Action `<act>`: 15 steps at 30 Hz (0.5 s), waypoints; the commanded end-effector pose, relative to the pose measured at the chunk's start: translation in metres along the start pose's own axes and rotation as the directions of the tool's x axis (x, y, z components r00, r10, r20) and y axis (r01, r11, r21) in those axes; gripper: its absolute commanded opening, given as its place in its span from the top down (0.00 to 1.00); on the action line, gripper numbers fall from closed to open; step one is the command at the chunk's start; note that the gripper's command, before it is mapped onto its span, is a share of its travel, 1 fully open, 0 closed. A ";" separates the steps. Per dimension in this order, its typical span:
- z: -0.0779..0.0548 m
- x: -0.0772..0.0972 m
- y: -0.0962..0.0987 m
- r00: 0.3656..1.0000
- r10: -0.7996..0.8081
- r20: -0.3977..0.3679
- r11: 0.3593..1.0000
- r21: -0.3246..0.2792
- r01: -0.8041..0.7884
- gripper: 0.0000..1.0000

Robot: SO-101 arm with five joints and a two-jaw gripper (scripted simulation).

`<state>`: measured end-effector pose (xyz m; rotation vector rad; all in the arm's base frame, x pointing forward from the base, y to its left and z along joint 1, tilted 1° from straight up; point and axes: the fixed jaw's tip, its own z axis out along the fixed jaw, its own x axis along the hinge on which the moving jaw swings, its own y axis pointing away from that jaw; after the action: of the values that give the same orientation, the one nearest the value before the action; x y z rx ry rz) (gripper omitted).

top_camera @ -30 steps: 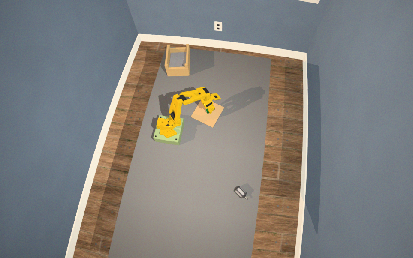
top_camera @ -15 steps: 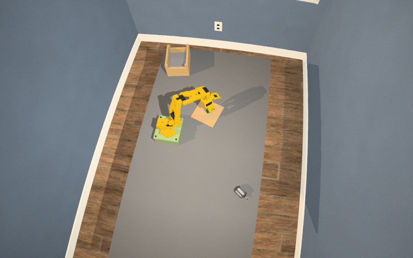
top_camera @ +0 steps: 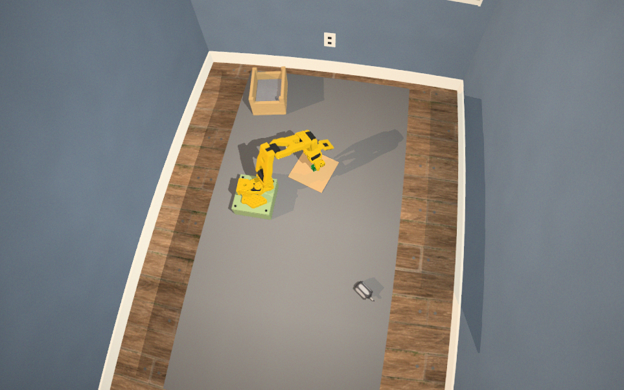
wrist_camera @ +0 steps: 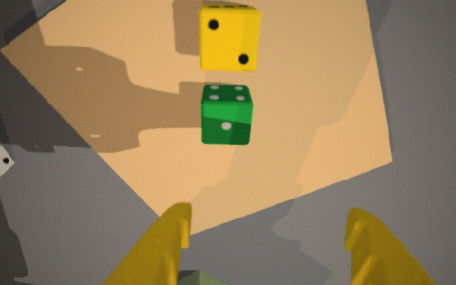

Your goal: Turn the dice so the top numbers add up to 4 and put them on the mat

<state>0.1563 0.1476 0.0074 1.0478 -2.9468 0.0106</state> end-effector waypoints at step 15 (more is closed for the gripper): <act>-0.081 -0.028 0.003 0.924 0.006 0.382 1.000 -0.020 0.002 0.72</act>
<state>0.1743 0.1635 0.0643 1.1360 -3.1944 -0.1703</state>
